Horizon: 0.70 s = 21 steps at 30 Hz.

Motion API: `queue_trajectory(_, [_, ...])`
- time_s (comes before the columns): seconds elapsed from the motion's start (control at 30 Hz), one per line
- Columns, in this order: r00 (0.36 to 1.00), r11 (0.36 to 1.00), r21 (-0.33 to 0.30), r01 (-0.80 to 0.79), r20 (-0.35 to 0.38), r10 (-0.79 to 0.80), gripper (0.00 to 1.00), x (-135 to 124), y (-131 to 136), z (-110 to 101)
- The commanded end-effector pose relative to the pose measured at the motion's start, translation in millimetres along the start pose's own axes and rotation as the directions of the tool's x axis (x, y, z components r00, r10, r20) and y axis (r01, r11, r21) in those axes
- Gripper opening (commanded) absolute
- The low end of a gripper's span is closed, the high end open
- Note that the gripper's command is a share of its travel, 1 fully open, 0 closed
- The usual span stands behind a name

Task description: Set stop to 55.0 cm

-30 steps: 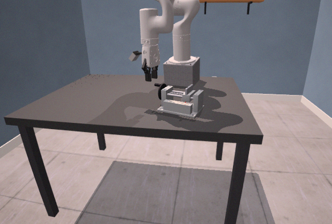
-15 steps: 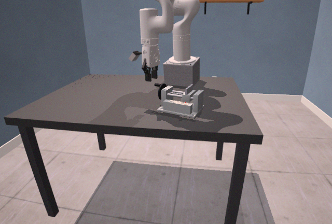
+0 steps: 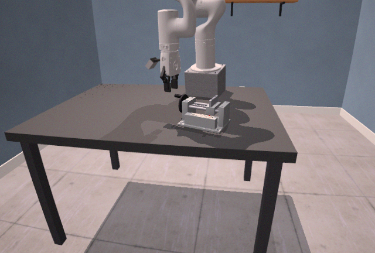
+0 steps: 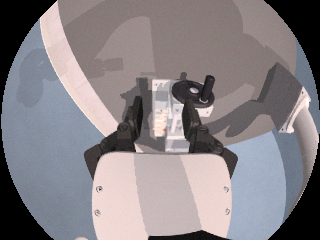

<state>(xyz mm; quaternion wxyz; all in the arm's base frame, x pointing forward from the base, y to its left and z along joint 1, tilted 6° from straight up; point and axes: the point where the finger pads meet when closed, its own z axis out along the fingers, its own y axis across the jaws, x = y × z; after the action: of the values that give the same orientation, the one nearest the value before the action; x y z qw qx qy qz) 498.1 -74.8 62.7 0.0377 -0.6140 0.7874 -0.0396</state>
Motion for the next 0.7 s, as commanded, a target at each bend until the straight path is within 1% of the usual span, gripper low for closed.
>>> queue_trajectory(0.0, [1.000,1.000,0.002,0.000,0.000,0.000,0.57,-0.1,-0.8,-0.6])
queue_trajectory(0.4, [1.000,1.000,0.002,0.000,0.000,0.000,0.57,-0.1,-0.8,-0.6])
queue_trajectory(0.67, [1.000,1.000,0.002,0.000,0.000,0.000,0.57,-0.1,-0.8,-4.4])
